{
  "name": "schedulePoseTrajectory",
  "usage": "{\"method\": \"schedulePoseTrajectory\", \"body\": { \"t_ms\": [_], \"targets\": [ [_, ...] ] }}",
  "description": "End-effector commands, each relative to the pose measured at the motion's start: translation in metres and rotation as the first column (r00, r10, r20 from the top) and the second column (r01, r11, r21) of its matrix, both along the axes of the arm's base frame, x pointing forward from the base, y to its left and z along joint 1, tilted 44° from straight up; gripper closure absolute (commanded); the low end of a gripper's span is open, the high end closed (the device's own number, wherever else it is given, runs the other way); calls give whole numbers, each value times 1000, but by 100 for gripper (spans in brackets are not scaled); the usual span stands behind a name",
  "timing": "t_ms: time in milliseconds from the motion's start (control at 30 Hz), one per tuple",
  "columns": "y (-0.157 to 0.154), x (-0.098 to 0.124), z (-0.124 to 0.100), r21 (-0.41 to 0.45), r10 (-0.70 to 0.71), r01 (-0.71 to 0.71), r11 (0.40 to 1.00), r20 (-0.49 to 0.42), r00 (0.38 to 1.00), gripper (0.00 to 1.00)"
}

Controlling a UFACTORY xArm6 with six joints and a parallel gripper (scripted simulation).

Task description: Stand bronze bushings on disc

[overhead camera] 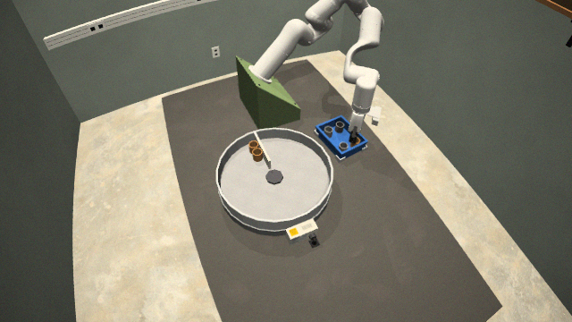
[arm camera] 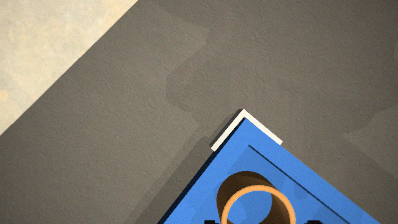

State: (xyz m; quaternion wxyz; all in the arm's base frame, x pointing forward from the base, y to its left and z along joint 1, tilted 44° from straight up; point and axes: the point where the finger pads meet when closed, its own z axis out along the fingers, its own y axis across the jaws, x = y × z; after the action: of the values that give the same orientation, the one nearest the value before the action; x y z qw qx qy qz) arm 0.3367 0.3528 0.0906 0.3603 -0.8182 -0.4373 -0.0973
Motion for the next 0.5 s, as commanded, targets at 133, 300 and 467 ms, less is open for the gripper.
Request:
{"method": "schedulePoseTrajectory", "body": {
  "t_ms": [133, 300, 467],
  "targets": [
    [3, 0, -3, 1, -1, 1, 1000, 2, 1000, 52],
    [9, -1, -9, 1, -1, 1, 1000, 2, 1000, 52],
    [13, -2, -13, 1, -1, 1, 1000, 2, 1000, 52]
  ]
}}
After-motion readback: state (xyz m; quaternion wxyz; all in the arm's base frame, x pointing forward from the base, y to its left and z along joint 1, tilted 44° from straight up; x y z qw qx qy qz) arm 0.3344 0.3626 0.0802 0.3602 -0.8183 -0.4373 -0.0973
